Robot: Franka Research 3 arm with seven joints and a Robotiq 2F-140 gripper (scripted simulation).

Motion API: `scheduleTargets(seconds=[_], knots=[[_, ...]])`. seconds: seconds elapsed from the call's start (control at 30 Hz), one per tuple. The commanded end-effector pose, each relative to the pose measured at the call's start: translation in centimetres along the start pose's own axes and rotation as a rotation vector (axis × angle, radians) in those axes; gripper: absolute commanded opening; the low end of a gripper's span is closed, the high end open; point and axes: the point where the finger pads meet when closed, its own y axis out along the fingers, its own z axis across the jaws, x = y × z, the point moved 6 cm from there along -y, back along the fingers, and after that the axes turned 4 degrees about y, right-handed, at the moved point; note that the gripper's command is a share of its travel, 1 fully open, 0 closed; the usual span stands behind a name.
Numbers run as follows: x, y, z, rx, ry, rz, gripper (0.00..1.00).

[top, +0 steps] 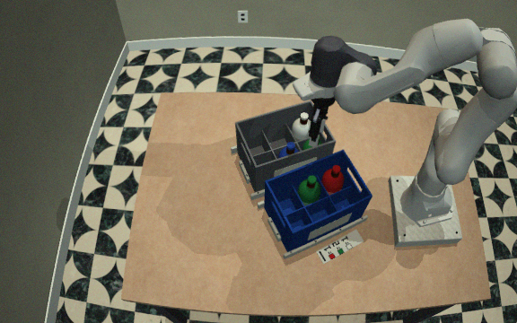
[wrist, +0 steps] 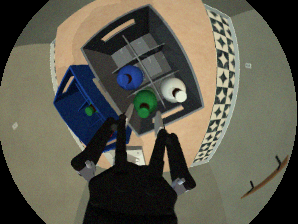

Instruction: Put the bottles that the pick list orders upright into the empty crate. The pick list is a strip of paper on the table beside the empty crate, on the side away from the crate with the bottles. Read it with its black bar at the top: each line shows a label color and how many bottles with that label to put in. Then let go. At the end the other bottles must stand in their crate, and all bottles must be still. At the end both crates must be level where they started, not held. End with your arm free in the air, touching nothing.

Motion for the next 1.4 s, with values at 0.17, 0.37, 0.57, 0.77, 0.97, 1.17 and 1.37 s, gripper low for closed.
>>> scheduleTargets(seconds=[0.17, 0.37, 0.57, 0.77, 0.97, 1.17, 1.37], knots=[[-0.2, 1.0, 0.1, 0.000, -0.001, 0.008, 0.38], [-0.2, 1.6, 0.1, 0.000, -0.001, 0.008, 0.38], [-0.2, 1.6, 0.1, 0.000, -0.001, 0.008, 0.38], [-0.2, 1.6, 0.1, 0.000, -0.001, 0.008, 0.38], [-0.2, 1.6, 0.1, 0.000, -0.001, 0.008, 0.38], [-0.2, 1.6, 0.1, 0.000, -0.001, 0.008, 0.38], [-0.2, 1.6, 0.1, 0.000, -0.001, 0.008, 0.38]])
